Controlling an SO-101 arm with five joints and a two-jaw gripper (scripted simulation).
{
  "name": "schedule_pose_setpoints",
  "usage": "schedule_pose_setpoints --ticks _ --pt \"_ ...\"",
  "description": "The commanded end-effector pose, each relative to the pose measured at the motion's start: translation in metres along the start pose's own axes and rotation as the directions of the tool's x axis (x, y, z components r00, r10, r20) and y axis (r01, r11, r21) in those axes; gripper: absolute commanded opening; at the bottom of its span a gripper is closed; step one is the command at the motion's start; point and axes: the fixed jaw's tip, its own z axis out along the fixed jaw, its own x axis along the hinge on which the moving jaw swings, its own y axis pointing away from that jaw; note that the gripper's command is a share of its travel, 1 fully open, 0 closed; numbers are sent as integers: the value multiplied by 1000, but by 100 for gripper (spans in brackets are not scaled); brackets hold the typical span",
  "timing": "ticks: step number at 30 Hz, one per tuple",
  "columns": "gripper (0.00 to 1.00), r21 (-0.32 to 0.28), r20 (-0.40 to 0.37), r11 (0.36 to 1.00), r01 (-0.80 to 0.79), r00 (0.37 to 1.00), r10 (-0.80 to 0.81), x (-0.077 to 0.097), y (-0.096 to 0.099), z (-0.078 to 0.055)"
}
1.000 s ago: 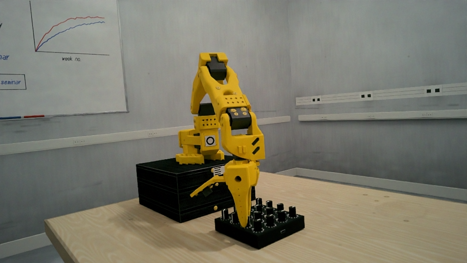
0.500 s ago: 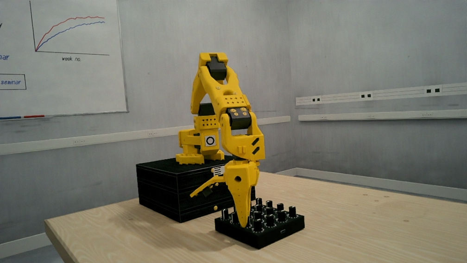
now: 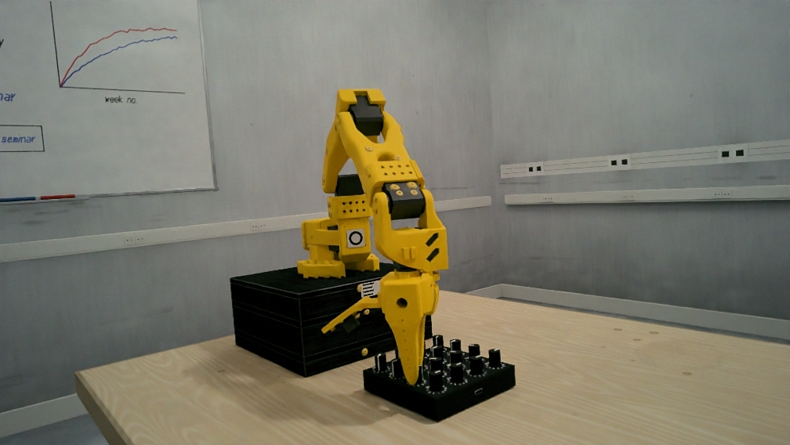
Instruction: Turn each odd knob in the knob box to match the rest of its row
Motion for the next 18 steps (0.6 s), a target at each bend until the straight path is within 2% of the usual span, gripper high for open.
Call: schedule_pose_setpoints --ticks 1,18 --pt "1 6 2 998 -61 998 61 -1 -3 0" --pt "1 5 3 948 -318 948 318 -2 -3 0"
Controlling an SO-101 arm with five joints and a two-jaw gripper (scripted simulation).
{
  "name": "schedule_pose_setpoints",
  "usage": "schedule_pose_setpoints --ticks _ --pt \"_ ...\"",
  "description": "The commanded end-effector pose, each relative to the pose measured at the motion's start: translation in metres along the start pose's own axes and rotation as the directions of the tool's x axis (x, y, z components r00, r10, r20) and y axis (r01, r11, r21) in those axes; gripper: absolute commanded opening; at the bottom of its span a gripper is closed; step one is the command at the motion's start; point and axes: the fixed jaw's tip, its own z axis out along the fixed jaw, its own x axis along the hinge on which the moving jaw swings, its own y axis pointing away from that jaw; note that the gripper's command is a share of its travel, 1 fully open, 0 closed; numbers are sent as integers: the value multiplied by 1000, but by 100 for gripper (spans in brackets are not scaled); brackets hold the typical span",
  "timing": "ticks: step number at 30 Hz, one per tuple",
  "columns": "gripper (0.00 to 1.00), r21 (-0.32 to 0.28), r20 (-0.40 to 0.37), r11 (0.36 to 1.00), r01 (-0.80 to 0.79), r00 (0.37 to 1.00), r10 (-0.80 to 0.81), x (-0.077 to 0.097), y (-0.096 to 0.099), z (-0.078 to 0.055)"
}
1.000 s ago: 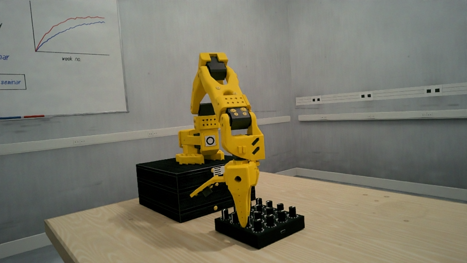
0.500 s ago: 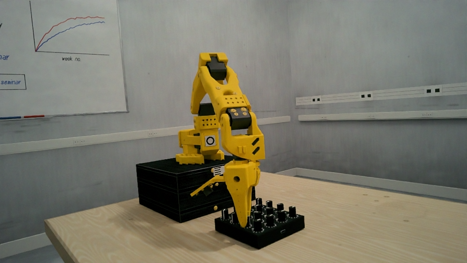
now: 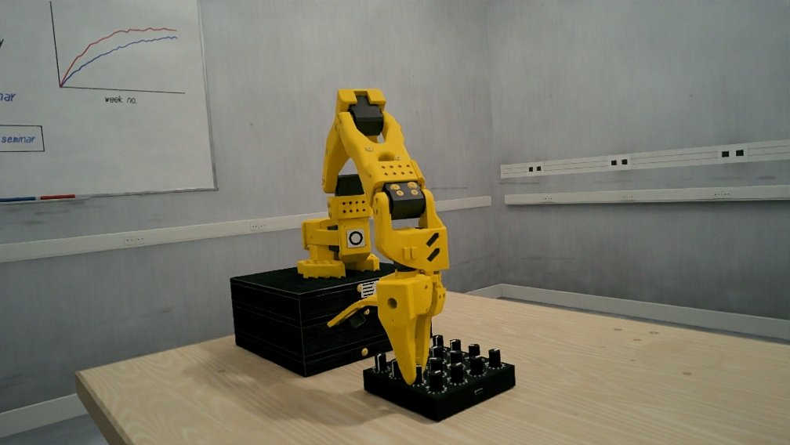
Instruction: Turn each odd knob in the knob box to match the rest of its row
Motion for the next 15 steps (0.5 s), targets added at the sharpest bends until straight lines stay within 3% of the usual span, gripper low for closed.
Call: schedule_pose_setpoints --ticks 1,15 --pt "1 3 4 998 -68 998 68 -1 -2 0" --pt "1 2 5 962 -274 962 274 -3 -2 0"
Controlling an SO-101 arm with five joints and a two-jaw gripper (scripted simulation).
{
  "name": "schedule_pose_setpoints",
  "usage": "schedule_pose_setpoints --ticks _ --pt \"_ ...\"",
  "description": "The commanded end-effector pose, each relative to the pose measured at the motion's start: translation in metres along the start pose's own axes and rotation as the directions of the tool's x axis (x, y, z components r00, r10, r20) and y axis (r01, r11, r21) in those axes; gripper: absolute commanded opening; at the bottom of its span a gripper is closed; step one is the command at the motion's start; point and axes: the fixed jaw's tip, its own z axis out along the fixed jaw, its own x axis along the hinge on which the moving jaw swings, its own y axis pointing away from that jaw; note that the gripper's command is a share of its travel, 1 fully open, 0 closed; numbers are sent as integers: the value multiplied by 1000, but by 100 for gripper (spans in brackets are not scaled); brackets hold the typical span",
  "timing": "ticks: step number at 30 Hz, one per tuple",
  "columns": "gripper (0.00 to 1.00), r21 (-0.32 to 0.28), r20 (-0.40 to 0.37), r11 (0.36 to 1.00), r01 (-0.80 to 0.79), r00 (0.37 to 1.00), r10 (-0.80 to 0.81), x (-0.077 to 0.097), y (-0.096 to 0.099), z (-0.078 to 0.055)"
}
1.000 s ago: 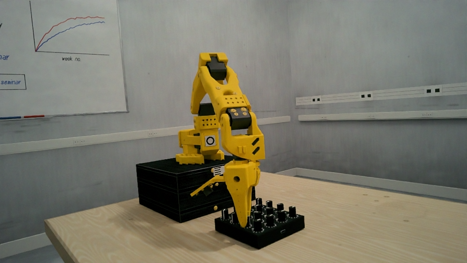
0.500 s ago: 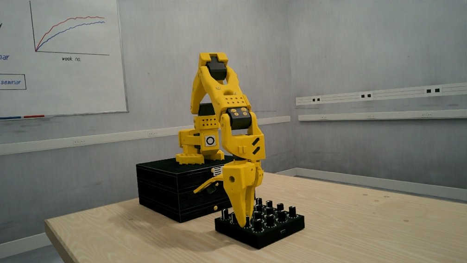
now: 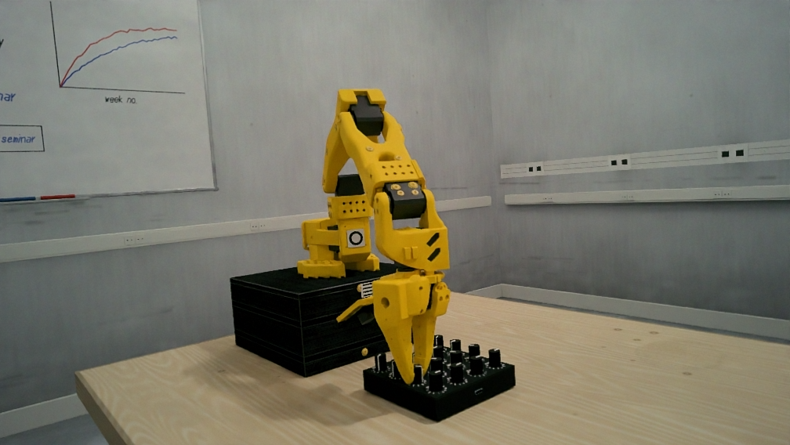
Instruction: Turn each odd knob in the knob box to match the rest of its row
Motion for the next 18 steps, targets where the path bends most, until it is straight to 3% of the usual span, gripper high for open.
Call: schedule_pose_setpoints --ticks 1,18 --pt "1 2 6 998 -65 998 65 -2 -1 0" --pt "1 0 6 947 -321 947 321 -3 -1 0"
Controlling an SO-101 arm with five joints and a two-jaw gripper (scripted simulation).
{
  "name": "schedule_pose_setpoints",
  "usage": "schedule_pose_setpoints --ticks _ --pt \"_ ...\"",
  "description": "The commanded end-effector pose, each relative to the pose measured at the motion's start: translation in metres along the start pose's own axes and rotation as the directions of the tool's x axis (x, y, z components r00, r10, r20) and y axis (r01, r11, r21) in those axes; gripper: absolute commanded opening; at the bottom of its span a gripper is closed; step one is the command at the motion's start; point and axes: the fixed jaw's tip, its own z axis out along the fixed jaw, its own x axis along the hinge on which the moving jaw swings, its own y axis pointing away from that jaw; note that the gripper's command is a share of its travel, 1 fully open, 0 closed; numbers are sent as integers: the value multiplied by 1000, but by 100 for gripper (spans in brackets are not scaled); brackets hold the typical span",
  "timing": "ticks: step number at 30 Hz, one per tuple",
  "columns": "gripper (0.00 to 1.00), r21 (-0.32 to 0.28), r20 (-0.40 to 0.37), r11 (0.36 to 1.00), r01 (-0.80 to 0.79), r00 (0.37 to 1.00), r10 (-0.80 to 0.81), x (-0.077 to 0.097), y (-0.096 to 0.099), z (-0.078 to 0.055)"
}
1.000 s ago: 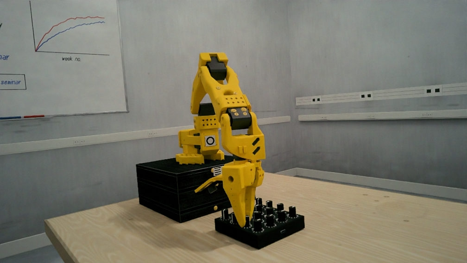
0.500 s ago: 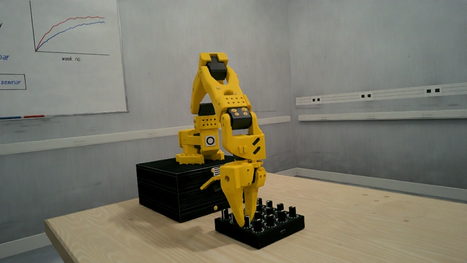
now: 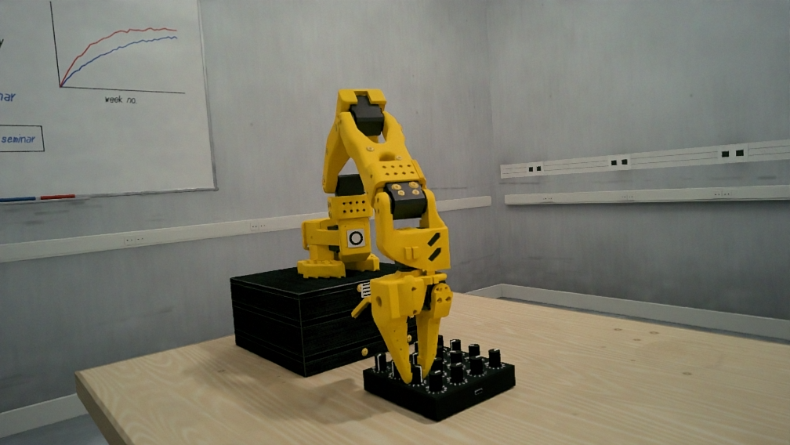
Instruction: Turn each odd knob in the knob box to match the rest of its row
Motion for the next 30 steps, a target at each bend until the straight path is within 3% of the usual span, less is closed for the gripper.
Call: schedule_pose_setpoints --ticks 1,13,30 --pt "1 -1 7 998 -70 998 70 -2 0 0" --pt "1 -2 6 970 -242 970 242 -3 0 0" --pt "1 -3 6 875 -485 875 485 -4 -1 0"
